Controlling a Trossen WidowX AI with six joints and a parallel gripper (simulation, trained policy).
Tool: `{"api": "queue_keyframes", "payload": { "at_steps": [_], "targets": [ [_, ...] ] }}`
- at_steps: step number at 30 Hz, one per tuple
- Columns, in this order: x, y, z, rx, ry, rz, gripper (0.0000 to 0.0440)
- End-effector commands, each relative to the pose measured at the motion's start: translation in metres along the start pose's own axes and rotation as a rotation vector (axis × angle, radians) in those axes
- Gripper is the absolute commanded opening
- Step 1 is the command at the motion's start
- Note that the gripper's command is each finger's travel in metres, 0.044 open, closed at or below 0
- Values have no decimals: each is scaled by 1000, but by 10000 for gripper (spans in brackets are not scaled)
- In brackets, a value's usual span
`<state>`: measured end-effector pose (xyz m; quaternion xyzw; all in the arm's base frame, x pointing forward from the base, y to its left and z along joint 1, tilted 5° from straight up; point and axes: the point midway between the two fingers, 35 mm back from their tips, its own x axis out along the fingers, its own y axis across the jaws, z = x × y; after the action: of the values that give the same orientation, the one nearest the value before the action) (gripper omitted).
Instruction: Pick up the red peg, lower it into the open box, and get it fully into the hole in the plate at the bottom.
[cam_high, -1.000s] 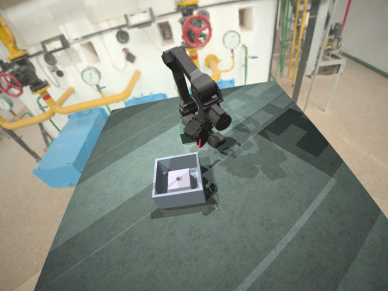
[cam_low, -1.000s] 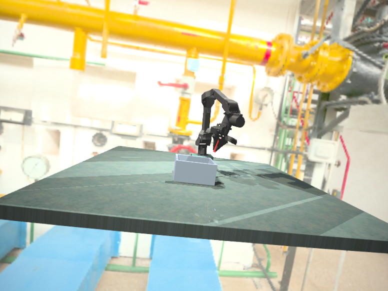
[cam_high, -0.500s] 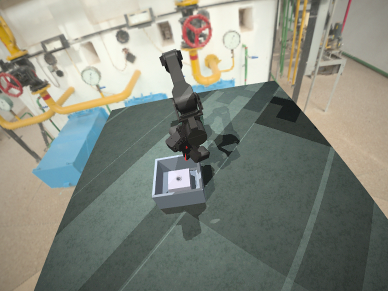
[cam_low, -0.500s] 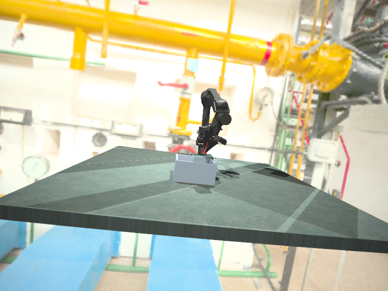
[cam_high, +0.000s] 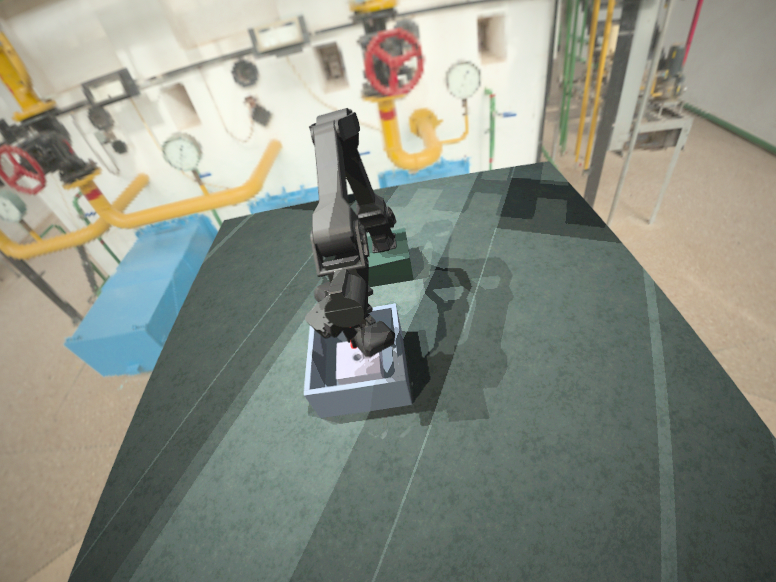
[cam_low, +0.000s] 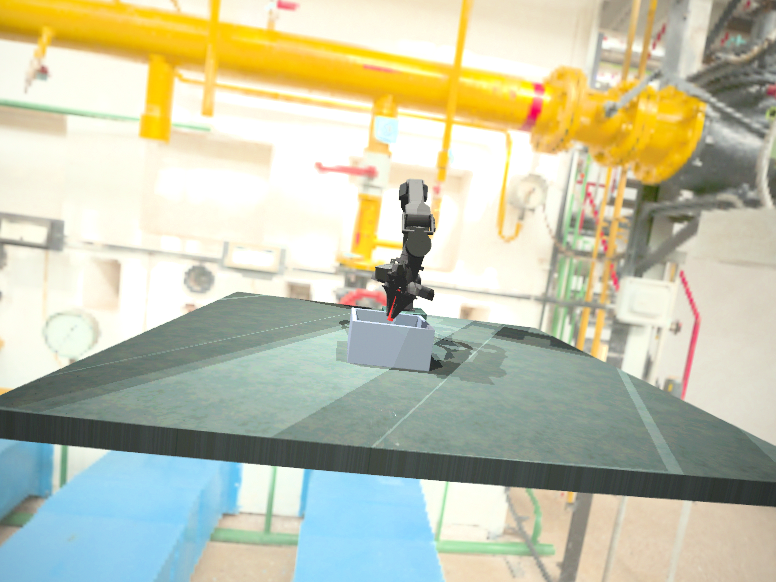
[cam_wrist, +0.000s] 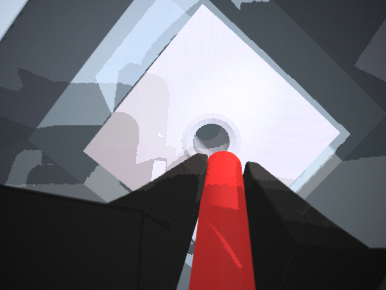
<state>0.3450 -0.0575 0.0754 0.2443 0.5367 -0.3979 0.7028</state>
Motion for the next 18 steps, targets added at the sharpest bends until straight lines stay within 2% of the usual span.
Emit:
{"api": "queue_keyframes", "payload": {
  "at_steps": [1, 4, 11, 14, 18],
  "targets": [
    [16, 3, 4, -40, 30, 23, 0],
    [25, 3, 2, -74, 60, 30, 13],
    [46, 3, -4, -122, 126, 38, 164],
    [47, 6, 4, -141, 125, 54, 177],
    [46, 13, 14, -141, 140, 75, 281]
  ]
}}
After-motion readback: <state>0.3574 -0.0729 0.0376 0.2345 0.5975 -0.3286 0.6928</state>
